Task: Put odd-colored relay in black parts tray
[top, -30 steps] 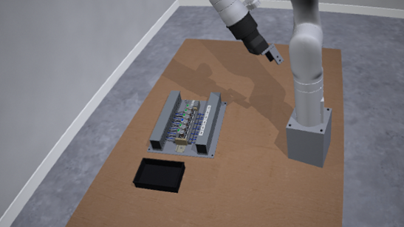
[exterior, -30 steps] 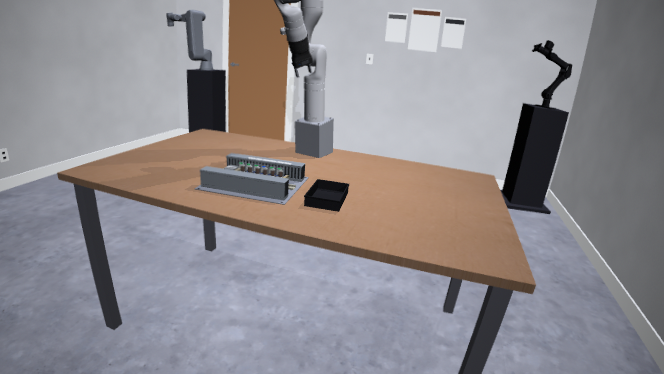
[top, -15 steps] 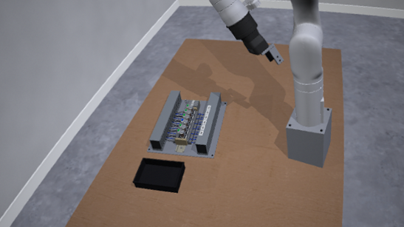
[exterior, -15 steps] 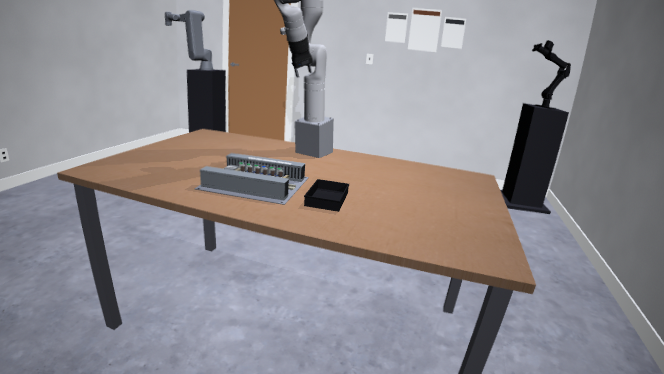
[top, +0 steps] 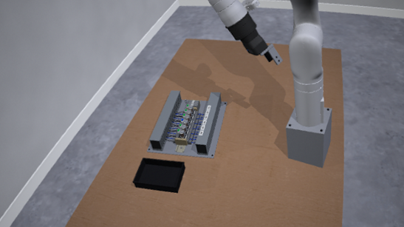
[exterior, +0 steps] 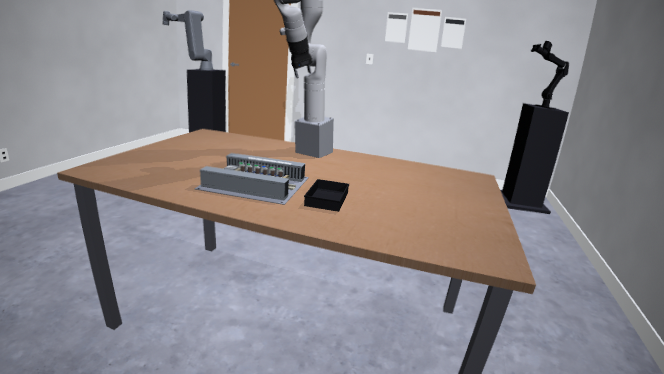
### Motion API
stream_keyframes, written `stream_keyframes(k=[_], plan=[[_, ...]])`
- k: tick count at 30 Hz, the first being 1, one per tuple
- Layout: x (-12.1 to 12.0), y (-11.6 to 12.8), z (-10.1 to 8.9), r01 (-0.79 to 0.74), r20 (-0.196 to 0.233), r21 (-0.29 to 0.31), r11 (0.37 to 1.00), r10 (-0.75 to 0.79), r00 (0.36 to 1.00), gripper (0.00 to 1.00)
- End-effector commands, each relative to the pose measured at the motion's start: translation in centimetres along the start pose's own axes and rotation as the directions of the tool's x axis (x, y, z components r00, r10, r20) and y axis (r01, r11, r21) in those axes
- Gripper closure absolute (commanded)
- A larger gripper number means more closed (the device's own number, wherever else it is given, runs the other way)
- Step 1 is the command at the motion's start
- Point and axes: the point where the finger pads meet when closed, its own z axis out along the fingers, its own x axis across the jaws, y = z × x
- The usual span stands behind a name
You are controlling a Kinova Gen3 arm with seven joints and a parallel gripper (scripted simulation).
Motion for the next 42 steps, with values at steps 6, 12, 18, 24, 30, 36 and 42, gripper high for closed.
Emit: stream_keyframes(k=[6,12,18,24,30,36,42], plan=[[-0.7,0.5,0.0,0.015,0.015,-0.002,1.0,-0.015,1.0,0.02],[-1.7,1.3,0.0,0.038,0.037,-0.003,0.999,-0.037,0.999,0.02],[-2.6,2.0,0.0,0.059,0.056,-0.005,0.998,-0.058,0.997,0.02],[-4.3,3.5,0.0,0.099,0.092,-0.006,0.995,-0.098,0.991,0.02],[-6.2,5.4,-0.1,0.151,0.135,-0.006,0.989,-0.149,0.98,0.02],[-7.6,6.9,-0.1,0.191,0.167,-0.006,0.982,-0.188,0.968,0.02],[-9.8,9.5,0.0,0.259,0.217,-0.003,0.966,-0.252,0.943,0.02]])
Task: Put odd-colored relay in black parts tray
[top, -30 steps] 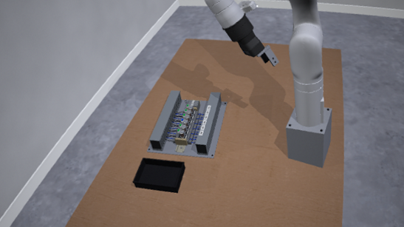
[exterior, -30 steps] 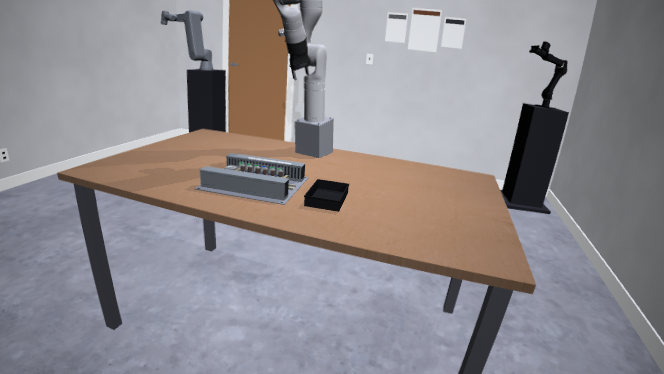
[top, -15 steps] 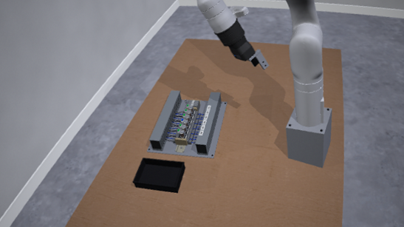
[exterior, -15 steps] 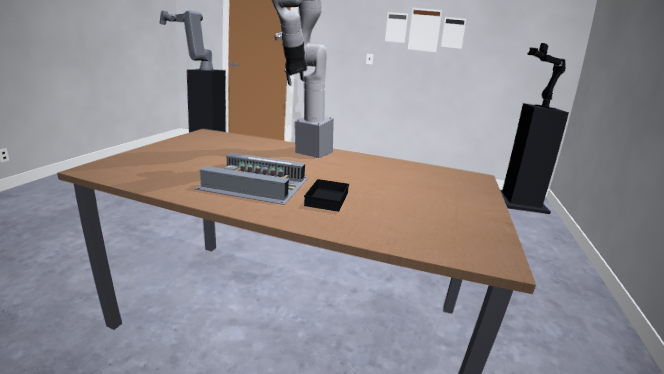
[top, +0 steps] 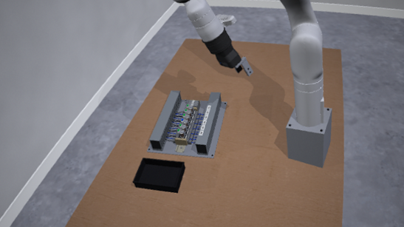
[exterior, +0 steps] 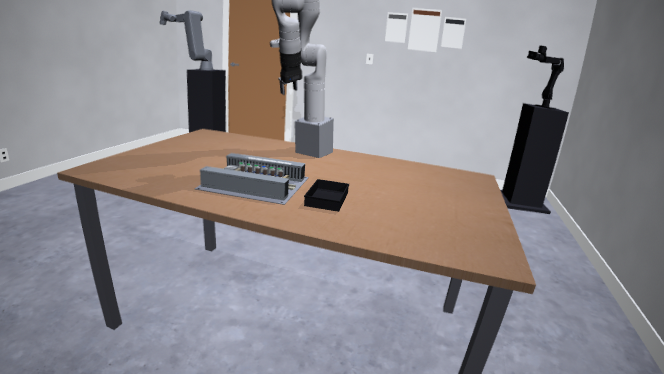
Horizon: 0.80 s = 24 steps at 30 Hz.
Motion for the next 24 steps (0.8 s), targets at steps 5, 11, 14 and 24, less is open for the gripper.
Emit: stream_keyframes(k=[5,11,14,24], plan=[[-3.8,3.2,0.8,0.101,0.073,-0.013,0.995,-0.1,0.992,0.02],[-5.5,5.0,1.2,0.155,0.108,-0.019,0.988,-0.152,0.982,0.02],[-6.7,6.5,1.5,0.197,0.135,-0.023,0.98,-0.192,0.972,0.02],[-10.4,11.7,2.6,0.335,0.218,-0.032,0.942,-0.32,0.922,0.02]])
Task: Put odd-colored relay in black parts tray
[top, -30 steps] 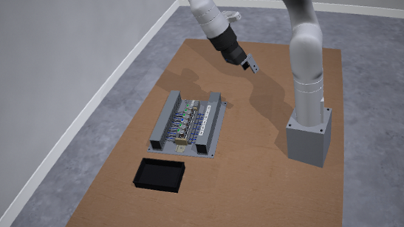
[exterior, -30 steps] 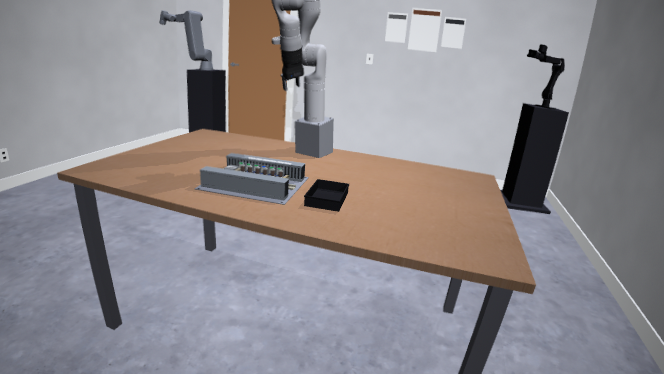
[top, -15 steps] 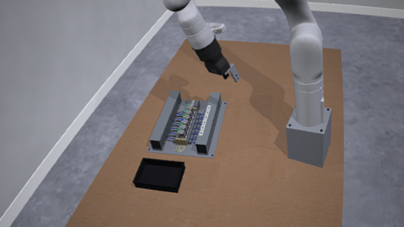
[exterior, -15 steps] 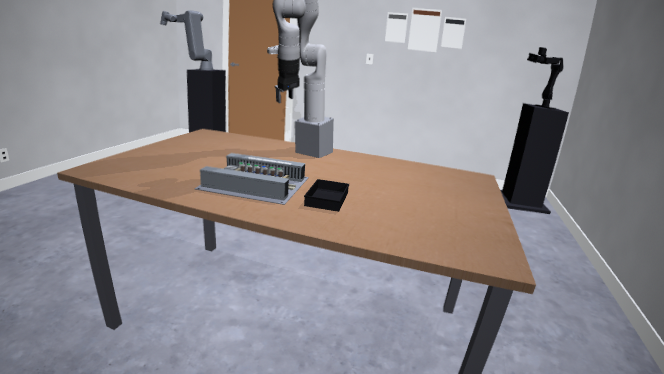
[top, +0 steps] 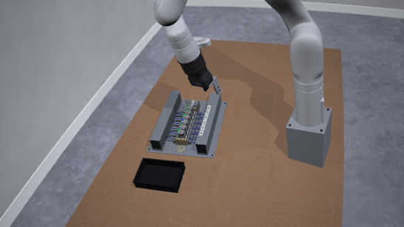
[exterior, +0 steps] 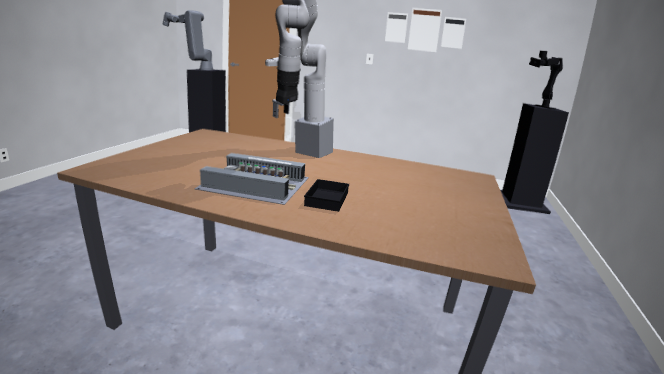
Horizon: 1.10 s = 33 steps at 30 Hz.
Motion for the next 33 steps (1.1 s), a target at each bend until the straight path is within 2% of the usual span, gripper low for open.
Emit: stream_keyframes(k=[1,3,18,20,33], plan=[[-2.1,1.8,1.0,0.062,0.038,-0.015,0.998,-0.062,0.997,0.02],[-2.1,1.8,1.0,0.062,0.038,-0.015,0.998,-0.062,0.997,0.02],[-6.9,8.0,3.7,0.246,0.138,-0.058,0.968,-0.236,0.962,0.02],[-6.9,8.0,3.7,0.246,0.138,-0.058,0.968,-0.236,0.962,0.02],[-9.0,12.0,5.2,0.35,0.195,-0.08,0.933,-0.33,0.924,0.02]])
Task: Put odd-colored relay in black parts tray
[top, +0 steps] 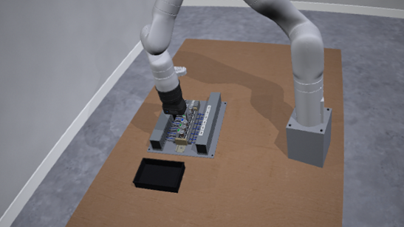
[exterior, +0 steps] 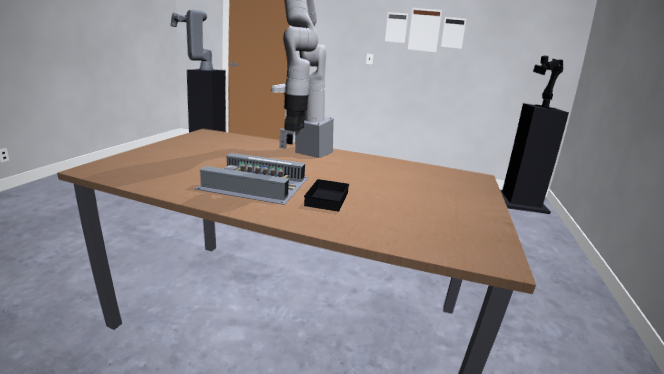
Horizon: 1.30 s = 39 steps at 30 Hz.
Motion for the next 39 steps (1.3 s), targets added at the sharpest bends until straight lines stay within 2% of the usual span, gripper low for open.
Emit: stream_keyframes(k=[1,17,39], plan=[[-0.8,0.8,0.5,0.026,0.015,-0.011,1.0,-0.026,1.0,0.02],[-1.9,2.2,1.5,0.071,0.037,-0.029,0.997,-0.07,0.997,0.02],[-2.0,2.3,1.6,0.075,0.039,-0.03,0.997,-0.074,0.996,0.02]])
